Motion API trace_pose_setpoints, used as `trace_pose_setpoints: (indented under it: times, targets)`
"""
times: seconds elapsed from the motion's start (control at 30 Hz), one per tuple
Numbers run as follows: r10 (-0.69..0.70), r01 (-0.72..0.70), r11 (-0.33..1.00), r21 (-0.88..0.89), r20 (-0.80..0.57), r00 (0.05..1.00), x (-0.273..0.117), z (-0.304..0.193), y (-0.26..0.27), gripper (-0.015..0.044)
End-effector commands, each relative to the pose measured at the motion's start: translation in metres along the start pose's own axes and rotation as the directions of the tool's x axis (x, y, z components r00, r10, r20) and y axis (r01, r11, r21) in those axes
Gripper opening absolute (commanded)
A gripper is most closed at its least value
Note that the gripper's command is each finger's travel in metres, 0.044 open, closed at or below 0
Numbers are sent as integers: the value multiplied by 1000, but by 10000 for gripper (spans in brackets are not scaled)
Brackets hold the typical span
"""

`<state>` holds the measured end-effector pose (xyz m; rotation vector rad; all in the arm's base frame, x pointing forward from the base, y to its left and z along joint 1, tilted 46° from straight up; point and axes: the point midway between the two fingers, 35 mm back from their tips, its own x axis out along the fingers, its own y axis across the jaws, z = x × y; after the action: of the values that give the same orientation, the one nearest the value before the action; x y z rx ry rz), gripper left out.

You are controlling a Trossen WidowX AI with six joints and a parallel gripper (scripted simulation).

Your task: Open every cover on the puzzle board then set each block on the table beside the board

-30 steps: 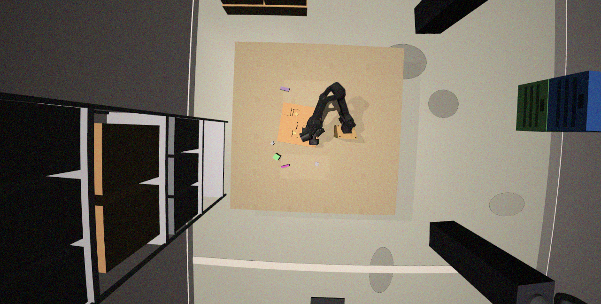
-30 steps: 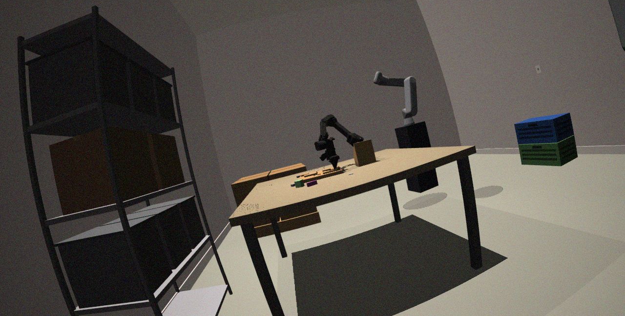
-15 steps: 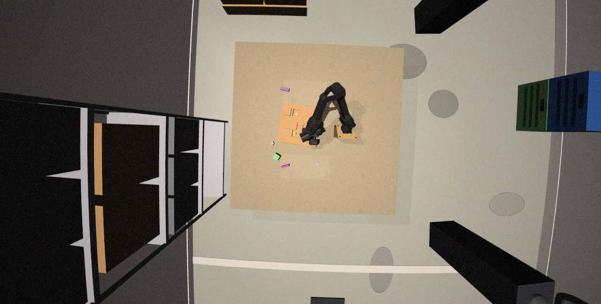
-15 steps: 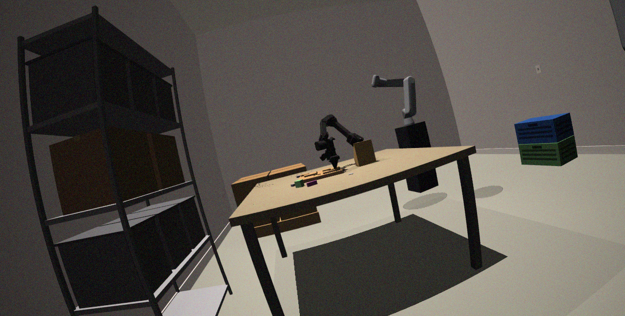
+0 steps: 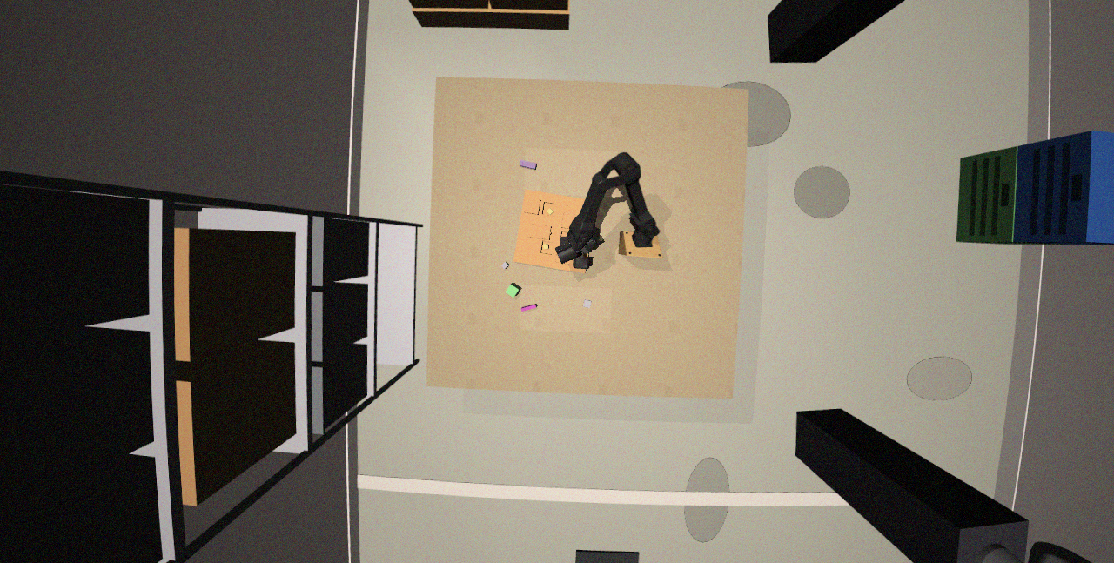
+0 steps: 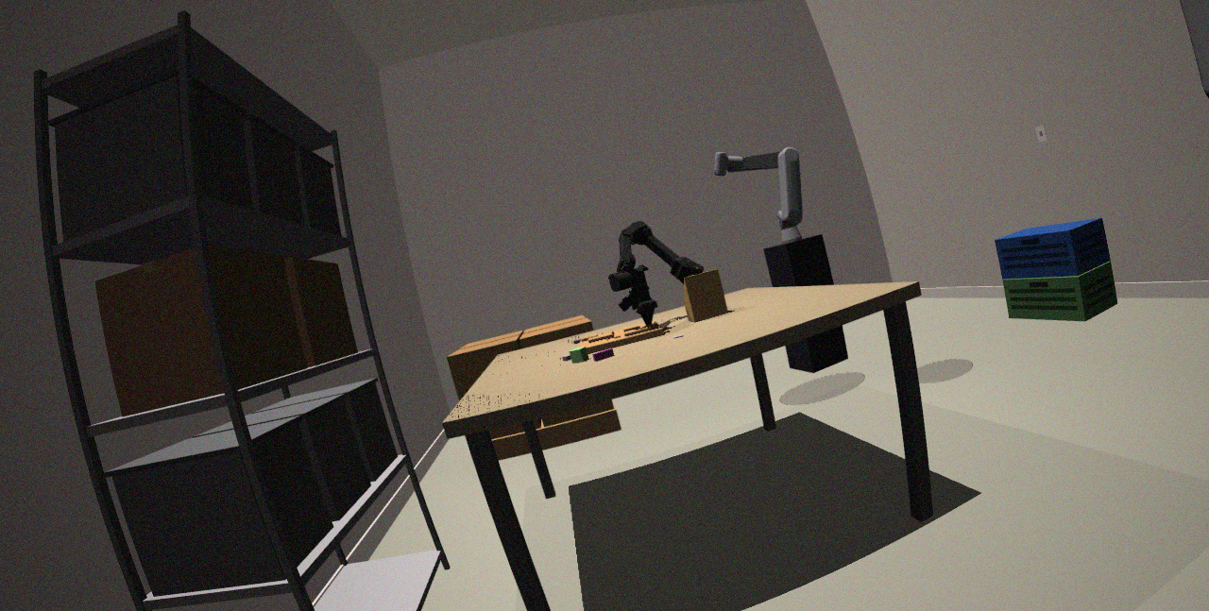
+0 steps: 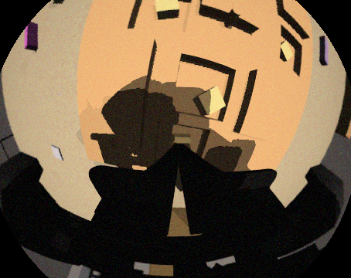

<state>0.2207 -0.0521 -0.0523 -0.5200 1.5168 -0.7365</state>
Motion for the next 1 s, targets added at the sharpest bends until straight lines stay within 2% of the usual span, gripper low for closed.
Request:
trace_pose_setpoints:
  times: [0.0,0.53,0.73,0.97]
  targets:
    - [-1,1,1000,-1,-6,1000,1,-2,0,0]
    - [0,0,1000,0,-4,1000,-11,2,-1,0]
    - [1,-1,1000,-5,-5,1000,-29,4,0,144]
    - [3,-3,1000,-1,-6,1000,-63,3,-1,144]
